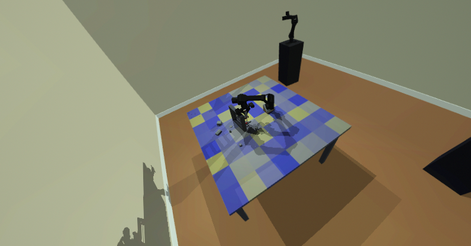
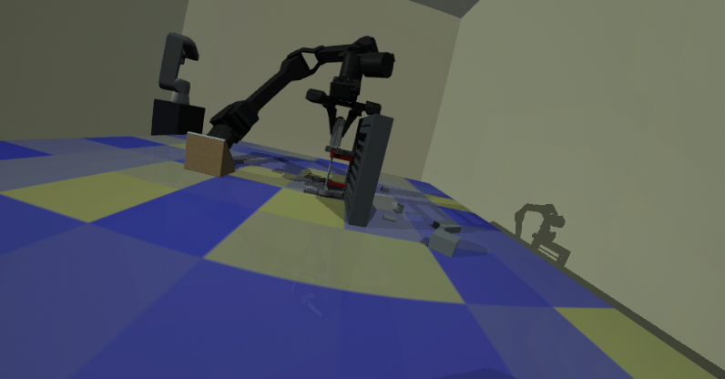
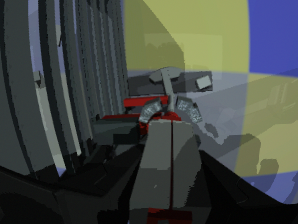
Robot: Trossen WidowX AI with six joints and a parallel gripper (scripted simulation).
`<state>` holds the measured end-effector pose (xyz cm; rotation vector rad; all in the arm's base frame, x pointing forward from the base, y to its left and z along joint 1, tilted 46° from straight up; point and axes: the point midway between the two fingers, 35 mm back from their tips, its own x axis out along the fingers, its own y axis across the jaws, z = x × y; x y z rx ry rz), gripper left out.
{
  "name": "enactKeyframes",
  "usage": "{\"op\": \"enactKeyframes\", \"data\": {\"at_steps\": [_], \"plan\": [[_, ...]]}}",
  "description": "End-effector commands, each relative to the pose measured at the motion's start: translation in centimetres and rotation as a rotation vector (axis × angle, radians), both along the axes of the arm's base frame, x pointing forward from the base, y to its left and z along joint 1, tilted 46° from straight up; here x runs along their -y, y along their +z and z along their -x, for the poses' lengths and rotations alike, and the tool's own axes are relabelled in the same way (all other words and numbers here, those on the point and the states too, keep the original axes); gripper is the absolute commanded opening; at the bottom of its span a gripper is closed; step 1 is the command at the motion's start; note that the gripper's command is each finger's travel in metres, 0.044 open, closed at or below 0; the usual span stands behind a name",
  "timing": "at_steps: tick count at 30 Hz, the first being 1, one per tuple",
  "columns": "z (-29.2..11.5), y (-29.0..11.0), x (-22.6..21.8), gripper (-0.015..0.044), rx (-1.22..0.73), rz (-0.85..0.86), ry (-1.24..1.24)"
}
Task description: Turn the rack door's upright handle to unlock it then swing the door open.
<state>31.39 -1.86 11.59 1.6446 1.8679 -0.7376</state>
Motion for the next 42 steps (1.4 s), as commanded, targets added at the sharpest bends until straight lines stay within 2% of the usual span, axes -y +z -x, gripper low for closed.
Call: {"op": "enactKeyframes", "data": {"at_steps": [1, 42], "plan": [[0.0, 0.0, 0.0, 0.0024, -0.002, -0.001, -0.003], [4.1, -2.3, 3.0, 0.0024, 0.487, -0.077, 0.495]]}}
